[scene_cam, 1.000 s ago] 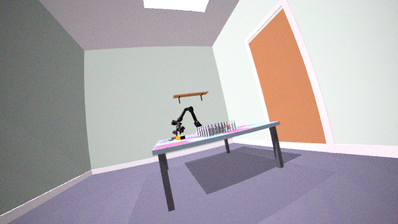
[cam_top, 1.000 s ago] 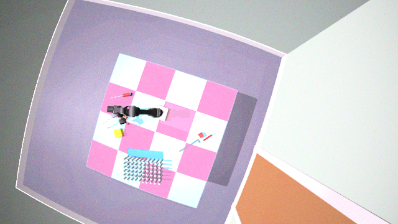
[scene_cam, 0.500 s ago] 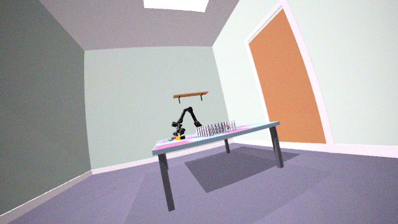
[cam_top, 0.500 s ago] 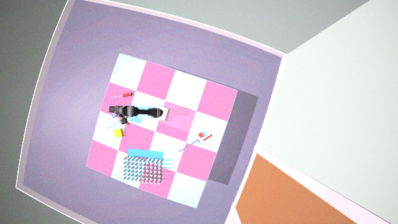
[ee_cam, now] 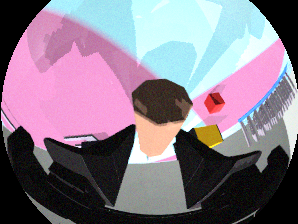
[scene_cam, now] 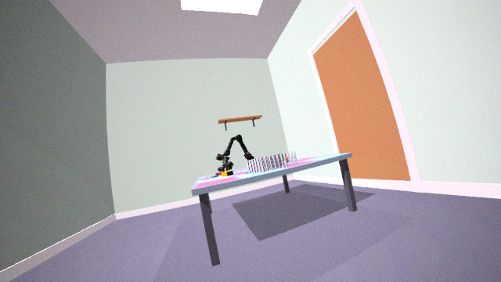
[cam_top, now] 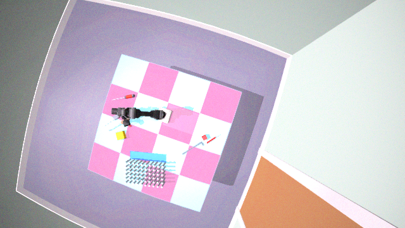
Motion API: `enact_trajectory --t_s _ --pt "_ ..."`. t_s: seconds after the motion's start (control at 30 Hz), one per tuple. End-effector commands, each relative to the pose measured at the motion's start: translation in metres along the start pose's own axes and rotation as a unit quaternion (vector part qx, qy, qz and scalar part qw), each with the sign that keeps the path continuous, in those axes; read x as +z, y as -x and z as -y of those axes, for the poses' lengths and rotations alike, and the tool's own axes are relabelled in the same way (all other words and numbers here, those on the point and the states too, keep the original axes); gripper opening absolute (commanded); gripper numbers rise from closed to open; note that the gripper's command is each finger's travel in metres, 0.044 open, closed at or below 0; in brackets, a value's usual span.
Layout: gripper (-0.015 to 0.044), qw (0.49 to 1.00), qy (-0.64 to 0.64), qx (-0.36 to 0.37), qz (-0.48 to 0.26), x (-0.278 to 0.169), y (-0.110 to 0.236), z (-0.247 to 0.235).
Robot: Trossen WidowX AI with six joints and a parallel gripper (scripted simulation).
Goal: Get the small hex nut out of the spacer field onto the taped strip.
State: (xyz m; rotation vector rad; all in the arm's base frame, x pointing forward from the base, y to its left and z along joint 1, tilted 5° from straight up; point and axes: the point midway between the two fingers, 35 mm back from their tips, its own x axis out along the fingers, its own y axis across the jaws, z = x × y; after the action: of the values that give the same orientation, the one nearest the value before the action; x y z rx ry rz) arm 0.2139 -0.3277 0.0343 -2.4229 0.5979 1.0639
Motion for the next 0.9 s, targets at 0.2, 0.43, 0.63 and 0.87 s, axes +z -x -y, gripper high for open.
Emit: enact_trajectory --t_s 0.2,0.43,0.63,0.87 --pt "0.0000 1.000 -0.001 0.000 0.000 -0.034 0.033 0.007" --pt "0.0000 1.000 0.000 0.000 0.000 -0.063 0.071 0.019" --pt "0.0000 1.000 0.000 0.000 -0.001 -0.082 0.107 0.033" --pt "0.0000 1.000 0.000 0.000 -0.001 -0.093 0.136 0.046"
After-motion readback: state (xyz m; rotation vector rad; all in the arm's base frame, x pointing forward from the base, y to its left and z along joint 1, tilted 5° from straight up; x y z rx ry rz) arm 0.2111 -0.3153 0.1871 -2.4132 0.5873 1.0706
